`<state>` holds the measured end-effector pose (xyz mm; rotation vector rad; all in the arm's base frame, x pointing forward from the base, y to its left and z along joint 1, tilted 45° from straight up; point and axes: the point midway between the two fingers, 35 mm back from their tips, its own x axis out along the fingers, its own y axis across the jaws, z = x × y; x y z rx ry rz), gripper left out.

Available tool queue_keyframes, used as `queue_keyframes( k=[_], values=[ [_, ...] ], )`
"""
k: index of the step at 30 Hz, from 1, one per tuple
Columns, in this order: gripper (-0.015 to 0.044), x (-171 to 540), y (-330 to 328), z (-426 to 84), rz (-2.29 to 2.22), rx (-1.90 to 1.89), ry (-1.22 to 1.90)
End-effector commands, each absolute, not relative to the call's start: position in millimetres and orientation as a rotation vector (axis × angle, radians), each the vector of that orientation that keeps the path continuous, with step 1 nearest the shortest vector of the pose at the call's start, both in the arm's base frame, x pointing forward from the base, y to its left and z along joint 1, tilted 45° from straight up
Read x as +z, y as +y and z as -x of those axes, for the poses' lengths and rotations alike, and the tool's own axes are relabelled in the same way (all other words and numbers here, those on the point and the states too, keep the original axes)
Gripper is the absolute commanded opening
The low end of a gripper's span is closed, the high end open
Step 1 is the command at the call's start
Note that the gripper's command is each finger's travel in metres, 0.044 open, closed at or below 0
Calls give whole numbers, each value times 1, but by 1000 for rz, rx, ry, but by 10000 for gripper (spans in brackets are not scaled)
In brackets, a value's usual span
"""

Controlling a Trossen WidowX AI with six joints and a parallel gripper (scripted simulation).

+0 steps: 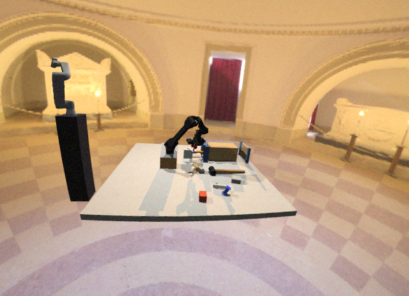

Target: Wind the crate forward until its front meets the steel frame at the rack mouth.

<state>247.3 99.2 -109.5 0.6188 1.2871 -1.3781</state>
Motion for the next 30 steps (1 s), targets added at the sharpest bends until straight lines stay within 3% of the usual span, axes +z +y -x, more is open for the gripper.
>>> queue_keyframes(
  k=[1, 30],
  values=[
    [0, -121, 104, -268, -657, -1347, 1257],
    [0, -139, 120, -289, -659, -1346, 1257]
  ],
)
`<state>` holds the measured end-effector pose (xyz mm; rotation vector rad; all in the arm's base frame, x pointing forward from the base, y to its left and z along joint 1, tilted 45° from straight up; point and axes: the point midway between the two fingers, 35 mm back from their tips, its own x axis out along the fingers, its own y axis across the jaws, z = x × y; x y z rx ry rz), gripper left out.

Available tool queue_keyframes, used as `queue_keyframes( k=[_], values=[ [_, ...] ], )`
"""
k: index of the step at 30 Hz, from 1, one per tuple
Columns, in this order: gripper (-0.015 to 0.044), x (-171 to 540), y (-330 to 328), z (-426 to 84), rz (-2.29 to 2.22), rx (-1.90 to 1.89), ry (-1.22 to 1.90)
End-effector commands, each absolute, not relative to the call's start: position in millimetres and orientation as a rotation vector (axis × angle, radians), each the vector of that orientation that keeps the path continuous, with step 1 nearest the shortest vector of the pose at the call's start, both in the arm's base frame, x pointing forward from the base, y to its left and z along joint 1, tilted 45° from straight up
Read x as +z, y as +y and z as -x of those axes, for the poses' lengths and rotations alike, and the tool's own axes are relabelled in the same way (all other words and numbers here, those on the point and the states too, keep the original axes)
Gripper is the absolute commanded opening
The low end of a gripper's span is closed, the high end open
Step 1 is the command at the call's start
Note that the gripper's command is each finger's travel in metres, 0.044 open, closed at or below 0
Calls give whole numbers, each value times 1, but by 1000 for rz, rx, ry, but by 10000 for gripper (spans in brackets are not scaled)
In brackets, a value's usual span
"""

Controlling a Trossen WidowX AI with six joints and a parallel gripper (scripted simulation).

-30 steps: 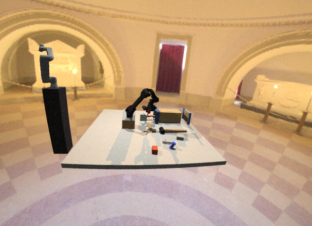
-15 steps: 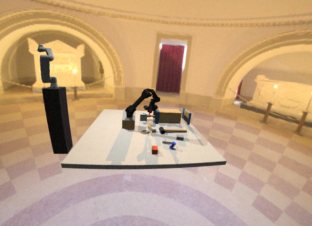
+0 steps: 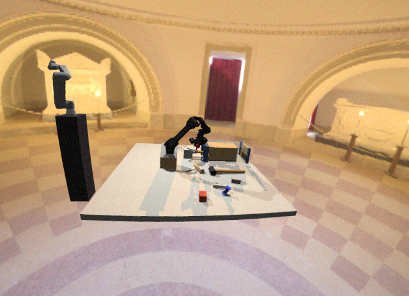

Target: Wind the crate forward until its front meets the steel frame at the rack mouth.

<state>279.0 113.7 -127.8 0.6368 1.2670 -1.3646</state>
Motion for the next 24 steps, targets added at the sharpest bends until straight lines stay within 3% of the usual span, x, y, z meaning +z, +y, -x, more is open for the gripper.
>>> queue_keyframes(
  k=[1, 24],
  values=[
    [0, -140, 121, -290, -659, -1346, 1257],
    [0, -156, 137, -300, -660, -1345, 1257]
  ],
)
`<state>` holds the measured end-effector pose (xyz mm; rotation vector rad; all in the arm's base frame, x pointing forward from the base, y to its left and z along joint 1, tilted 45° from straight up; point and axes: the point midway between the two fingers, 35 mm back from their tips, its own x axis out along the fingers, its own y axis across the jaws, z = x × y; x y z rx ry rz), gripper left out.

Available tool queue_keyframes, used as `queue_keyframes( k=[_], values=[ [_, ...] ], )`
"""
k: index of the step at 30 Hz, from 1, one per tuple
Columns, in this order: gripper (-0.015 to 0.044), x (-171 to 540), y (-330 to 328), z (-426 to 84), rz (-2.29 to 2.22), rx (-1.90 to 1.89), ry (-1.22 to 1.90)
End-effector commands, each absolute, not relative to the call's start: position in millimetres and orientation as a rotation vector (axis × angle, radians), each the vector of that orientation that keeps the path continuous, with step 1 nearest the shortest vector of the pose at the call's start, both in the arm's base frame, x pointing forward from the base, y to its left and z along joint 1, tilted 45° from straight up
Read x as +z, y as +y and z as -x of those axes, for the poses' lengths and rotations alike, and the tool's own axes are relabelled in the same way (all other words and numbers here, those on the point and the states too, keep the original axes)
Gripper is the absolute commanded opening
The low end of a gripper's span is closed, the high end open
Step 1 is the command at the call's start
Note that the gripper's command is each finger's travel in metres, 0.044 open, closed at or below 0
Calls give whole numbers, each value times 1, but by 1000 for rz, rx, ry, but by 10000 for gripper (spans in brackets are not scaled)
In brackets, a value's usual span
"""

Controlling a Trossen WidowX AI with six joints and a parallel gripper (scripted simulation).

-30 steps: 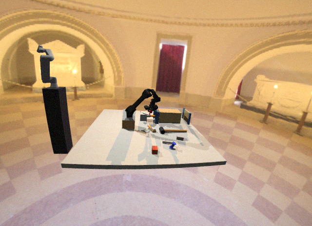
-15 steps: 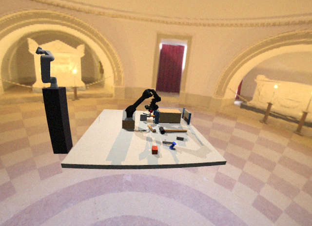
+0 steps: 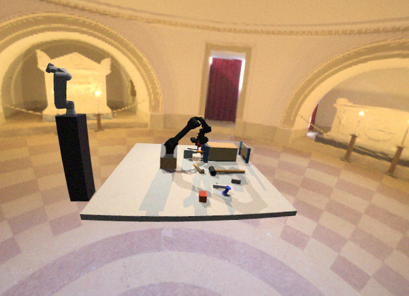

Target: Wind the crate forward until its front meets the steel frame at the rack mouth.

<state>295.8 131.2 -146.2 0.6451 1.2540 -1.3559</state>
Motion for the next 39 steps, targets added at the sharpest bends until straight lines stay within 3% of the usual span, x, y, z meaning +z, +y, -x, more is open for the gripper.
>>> queue_keyframes(
  k=[1, 39],
  values=[
    [0, -157, 138, -301, -660, -1345, 1257],
    [0, -186, 168, -303, -663, -1343, 1258]
  ],
)
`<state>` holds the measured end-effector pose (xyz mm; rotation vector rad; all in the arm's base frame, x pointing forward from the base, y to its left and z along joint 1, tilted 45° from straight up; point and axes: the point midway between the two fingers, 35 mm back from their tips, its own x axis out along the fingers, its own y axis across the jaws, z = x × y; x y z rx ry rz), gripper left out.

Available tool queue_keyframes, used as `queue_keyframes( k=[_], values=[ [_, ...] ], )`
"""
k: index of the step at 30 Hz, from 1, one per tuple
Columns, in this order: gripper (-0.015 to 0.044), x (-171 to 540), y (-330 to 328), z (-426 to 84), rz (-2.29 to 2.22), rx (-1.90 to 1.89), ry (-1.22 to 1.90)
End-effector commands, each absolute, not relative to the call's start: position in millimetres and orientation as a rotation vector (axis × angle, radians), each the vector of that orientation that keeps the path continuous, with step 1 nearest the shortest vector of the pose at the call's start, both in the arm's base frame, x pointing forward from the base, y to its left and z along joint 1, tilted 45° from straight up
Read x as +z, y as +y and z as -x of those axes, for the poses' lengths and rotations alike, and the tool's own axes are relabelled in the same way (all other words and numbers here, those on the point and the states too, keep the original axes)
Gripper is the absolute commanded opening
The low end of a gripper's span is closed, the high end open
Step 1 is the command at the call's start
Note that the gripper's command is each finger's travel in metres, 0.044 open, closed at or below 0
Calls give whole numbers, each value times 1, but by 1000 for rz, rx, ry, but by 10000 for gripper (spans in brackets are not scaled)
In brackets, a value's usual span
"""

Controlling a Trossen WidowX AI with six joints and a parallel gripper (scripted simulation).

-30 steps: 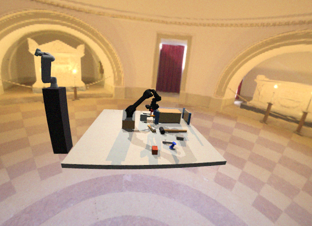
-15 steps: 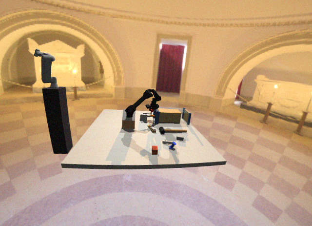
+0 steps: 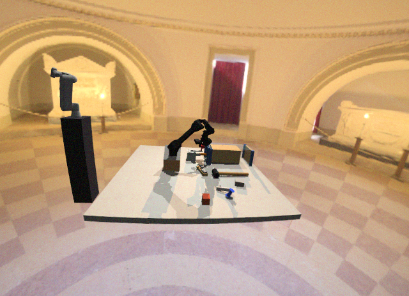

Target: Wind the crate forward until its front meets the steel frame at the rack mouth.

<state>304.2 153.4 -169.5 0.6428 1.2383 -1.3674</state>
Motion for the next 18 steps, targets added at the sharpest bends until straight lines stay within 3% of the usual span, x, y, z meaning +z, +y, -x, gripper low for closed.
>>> queue_keyframes(
  k=[1, 18],
  values=[
    [0, -186, 169, -303, -663, -1343, 1258],
    [0, -199, 183, -299, -664, -1342, 1259]
  ],
)
